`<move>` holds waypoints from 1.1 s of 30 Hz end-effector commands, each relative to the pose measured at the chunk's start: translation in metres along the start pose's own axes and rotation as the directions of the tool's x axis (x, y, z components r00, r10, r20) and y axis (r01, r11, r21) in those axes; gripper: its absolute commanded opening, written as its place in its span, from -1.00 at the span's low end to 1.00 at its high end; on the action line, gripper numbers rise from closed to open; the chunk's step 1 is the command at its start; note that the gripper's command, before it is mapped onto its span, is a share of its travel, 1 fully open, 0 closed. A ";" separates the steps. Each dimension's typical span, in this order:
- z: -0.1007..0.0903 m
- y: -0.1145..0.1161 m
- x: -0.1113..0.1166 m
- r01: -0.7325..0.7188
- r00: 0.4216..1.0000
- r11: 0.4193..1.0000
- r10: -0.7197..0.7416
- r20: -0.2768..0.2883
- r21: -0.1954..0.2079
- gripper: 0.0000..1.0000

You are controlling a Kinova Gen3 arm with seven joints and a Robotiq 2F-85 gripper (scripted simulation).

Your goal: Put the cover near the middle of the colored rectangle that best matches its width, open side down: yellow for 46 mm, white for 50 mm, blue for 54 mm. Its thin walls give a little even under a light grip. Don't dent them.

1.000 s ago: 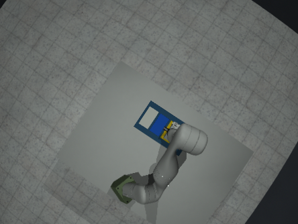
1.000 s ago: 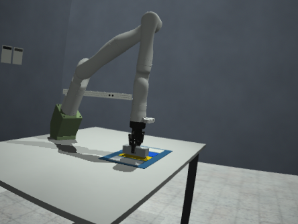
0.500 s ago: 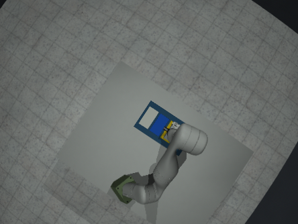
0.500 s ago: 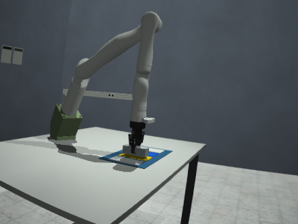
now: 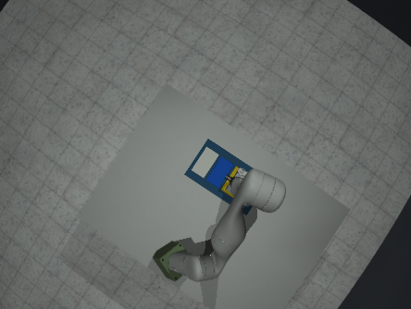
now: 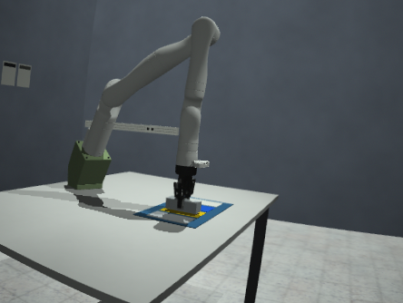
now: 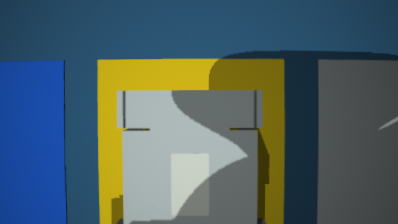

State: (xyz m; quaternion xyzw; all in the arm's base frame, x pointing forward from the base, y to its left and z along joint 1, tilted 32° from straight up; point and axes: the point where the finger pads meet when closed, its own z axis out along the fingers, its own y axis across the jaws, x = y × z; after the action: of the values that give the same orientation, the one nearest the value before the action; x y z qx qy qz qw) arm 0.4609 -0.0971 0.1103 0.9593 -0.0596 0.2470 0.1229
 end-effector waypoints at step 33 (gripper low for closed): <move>0.003 0.000 0.000 0.000 1.000 1.000 0.000 -0.001 0.001 1.00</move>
State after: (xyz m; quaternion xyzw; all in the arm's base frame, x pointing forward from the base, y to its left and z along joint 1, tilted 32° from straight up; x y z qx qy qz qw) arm 0.4626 -0.0981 0.1071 0.9593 -0.0596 0.2471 0.1229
